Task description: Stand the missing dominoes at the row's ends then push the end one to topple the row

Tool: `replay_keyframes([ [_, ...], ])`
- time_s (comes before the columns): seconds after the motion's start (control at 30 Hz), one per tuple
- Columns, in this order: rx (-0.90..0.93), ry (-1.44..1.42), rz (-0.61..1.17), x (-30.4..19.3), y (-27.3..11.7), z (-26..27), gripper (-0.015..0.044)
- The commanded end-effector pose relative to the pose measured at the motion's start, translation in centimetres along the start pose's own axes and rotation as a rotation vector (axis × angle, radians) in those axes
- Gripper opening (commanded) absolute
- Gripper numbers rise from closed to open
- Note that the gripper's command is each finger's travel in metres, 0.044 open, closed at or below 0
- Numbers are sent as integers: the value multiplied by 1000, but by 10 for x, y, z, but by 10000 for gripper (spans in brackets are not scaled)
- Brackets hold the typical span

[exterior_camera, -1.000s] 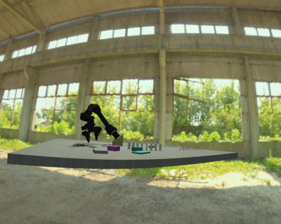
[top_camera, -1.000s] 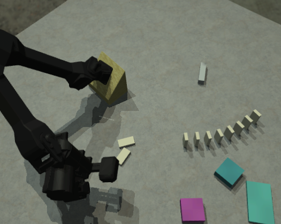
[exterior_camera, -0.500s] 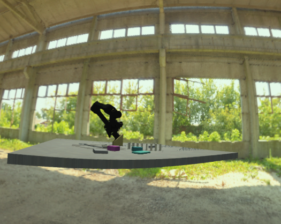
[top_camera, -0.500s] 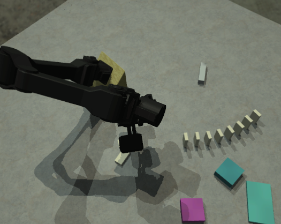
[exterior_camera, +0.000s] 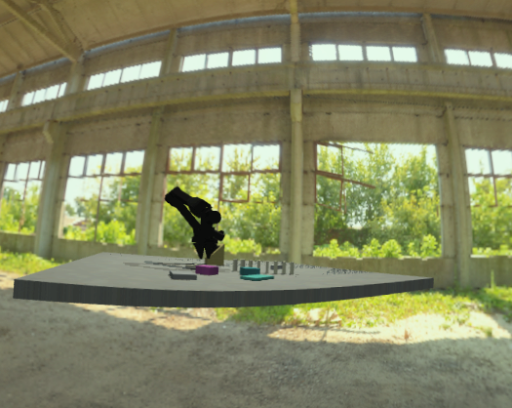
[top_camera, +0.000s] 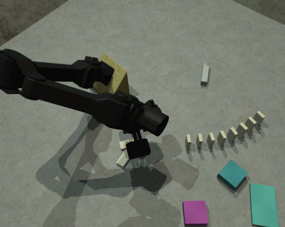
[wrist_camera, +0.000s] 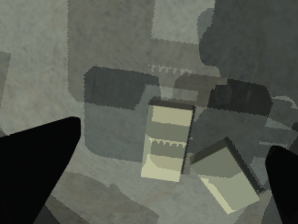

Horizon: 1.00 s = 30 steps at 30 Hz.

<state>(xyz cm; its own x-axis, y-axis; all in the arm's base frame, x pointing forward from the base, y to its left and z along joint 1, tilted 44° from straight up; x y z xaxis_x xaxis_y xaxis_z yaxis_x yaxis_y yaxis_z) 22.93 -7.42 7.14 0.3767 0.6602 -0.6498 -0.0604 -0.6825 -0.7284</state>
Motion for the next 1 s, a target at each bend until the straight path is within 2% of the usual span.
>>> replay_keyframes([
  [0.0,4,-8,13,-2,22,4,440],
  [0.6,4,-8,14,-1,39,3,440],
  [0.97,4,-8,14,-1,39,3,151],
])
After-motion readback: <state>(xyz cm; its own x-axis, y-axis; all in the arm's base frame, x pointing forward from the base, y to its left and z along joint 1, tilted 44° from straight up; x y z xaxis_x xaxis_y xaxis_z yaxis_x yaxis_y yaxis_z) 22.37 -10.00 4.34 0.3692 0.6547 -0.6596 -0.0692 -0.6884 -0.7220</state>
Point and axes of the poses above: the point midway between the two fingers, 35 mm back from their tips, its own y axis out along the fingers, its own z axis across the jaws, x = y × z, the point moved 2 cm from there along -y, back along the fingers, and after that the axes turned 12 degrees about -y, right-handed, at the moved point
